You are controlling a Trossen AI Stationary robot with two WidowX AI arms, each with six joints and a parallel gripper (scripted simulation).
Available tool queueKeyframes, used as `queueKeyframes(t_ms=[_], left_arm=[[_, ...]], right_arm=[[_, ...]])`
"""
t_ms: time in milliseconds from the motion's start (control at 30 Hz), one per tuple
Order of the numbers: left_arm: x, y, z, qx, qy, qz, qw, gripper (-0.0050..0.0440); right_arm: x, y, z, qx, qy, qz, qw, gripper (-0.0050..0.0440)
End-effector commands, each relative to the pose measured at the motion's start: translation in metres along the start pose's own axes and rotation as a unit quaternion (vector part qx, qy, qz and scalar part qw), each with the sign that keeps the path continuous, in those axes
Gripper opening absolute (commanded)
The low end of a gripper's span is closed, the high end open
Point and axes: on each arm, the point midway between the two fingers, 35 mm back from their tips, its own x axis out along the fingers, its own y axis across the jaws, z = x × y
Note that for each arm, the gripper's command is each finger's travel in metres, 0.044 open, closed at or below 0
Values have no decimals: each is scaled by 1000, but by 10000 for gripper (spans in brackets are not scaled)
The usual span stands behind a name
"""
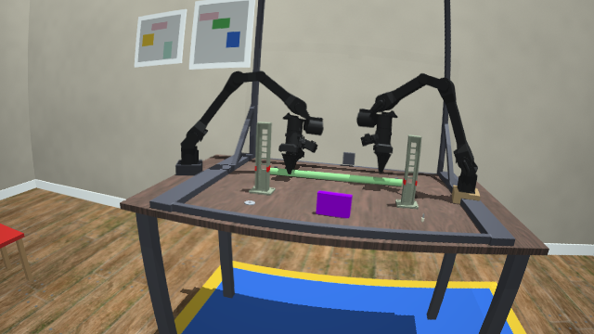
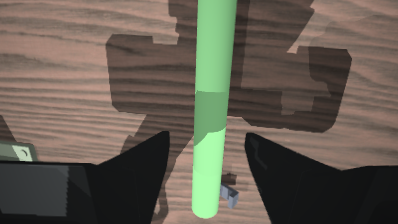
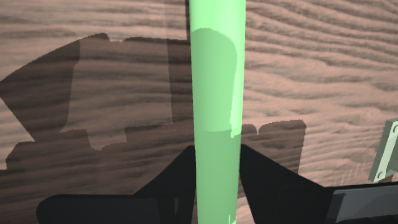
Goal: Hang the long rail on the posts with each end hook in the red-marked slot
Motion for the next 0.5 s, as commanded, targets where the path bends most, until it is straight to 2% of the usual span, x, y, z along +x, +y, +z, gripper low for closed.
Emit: queueKeyframes(t_ms=[0,233,467], left_arm=[[-3,-13,0,-1,-6,55,998,225],[-2,-16,-2,0,-7,64,998,225],[10,-9,-6,1,2,69,998,225]], right_arm=[[-9,-2,4,4,-13,4,1000,-50],[-9,-2,4,4,-13,4,1000,-50],[-9,-2,4,4,-13,4,1000,-50]])
